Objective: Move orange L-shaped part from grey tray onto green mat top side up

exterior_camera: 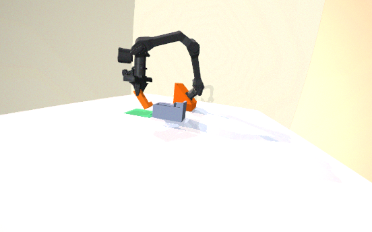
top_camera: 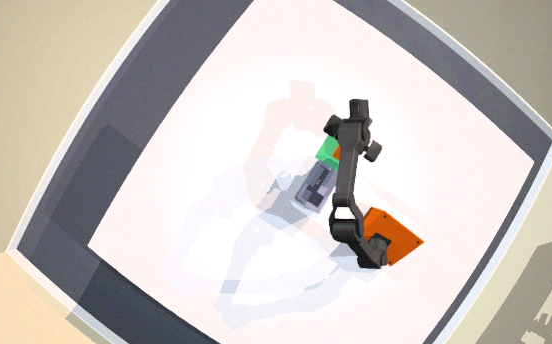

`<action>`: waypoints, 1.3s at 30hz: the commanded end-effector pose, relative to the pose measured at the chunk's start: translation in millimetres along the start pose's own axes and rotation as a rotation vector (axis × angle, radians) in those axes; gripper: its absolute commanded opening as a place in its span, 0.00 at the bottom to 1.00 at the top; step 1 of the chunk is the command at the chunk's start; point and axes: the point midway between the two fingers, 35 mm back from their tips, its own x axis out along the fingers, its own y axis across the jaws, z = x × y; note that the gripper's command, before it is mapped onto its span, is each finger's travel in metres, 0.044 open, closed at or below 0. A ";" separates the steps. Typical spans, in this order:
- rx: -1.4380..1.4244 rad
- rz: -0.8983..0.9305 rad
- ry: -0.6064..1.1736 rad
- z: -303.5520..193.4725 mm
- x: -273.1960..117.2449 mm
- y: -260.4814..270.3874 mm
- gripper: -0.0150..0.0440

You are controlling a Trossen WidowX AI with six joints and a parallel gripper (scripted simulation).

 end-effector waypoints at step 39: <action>0.004 0.000 0.001 2.1 -34.1 1.8 0.93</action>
